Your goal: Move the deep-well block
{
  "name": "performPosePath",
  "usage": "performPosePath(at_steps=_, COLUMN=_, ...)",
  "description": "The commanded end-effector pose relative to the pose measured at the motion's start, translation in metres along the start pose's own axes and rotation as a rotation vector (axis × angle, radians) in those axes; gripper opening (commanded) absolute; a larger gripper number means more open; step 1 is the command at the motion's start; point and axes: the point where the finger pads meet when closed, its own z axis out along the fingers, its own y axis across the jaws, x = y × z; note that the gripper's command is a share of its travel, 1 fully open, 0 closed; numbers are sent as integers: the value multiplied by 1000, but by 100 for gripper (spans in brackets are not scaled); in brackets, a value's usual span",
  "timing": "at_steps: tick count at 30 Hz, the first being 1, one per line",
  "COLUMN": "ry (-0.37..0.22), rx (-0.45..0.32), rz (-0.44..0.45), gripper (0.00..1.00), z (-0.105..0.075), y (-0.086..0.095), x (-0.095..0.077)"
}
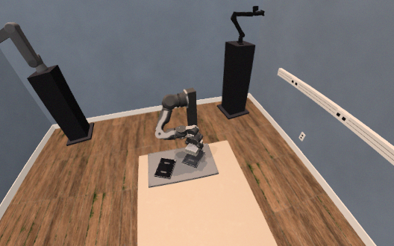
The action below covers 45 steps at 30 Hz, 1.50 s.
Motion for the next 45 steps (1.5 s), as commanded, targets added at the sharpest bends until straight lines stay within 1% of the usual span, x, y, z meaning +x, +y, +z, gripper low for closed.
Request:
performPosePath(at_steps=1, ry=-1, rx=2, rz=0, gripper=0, z=-1, y=0, x=0)
performPosePath(at_steps=8, ry=-1, rx=2, rz=0, gripper=0, z=-1, y=-4, x=-4)
performPosePath(at_steps=37, ry=-1, rx=2, rz=0, gripper=0, z=-1, y=-5, x=-6)
performPosePath(at_steps=42, ry=0, rx=2, rz=-4, gripper=0, z=31, y=-8, x=-7)
performPosePath(at_steps=45, ry=0, rx=2, rz=-4, gripper=0, z=31, y=-8, x=-7)
